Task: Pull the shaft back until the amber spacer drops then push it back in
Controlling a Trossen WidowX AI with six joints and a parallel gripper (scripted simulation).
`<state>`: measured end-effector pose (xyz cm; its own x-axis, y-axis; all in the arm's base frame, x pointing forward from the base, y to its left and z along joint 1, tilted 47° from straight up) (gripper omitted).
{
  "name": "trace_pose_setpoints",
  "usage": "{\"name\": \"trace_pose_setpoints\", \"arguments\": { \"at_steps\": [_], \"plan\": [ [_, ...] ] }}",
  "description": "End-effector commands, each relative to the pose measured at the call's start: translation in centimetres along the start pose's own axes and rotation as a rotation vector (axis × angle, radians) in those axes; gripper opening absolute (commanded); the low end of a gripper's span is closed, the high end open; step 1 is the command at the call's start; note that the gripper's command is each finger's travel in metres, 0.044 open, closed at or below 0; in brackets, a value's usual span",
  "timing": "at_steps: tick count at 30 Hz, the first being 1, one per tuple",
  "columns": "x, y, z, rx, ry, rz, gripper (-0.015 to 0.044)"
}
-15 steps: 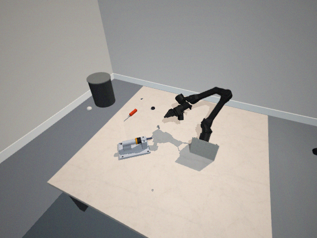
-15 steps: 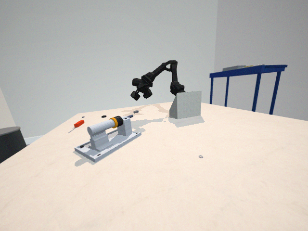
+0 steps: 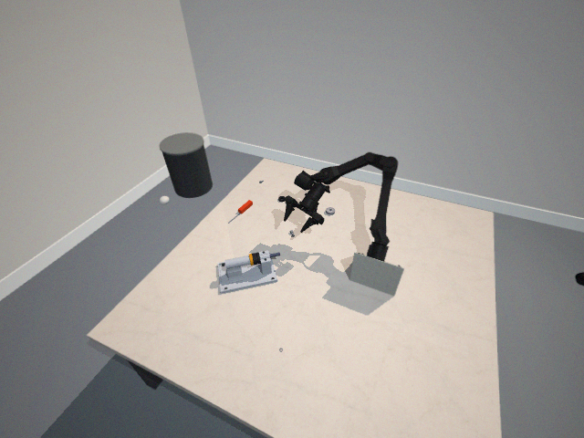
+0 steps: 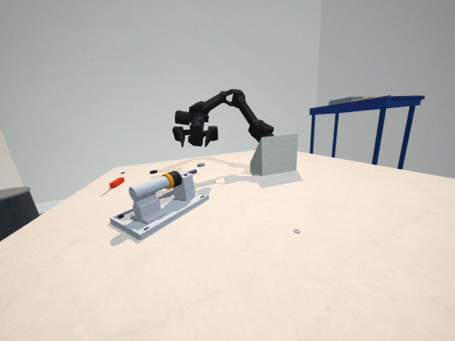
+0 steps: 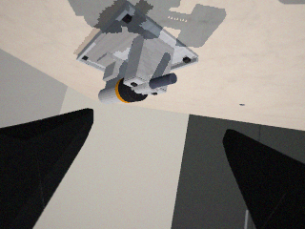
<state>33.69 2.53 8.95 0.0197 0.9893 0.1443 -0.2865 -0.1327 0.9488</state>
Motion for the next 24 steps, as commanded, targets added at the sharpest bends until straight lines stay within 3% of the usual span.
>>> {"name": "trace_pose_setpoints", "arguments": {
  "at_steps": [1, 6, 16, 18, 24],
  "plan": [
    [1.8, -4.2, 1.0, 0.226, 0.622, -0.155, 0.0440],
    [3.3, -7.3, 1.4, 0.444, 1.109, -0.221, 0.0440],
    [7.2, -14.0, 0.9, 1.108, 2.139, -0.209, 0.0440],
    [7.7, -14.7, 0.7, 1.208, 2.249, -0.196, 0.0440],
    [7.8, -14.8, 0.7, 1.222, 2.264, -0.194, 0.0440]
  ]
}}
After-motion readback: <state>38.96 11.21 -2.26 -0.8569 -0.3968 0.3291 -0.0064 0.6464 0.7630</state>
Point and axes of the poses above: the point midway between the two fingers, 35 mm back from their tips, its own y axis back along the fingers, its own z axis across the jaws, x = y × z, the point moved 3 cm from there along y, back along the fingers, and after that the axes turned 5 degrees about y, right-handed, at the moved point
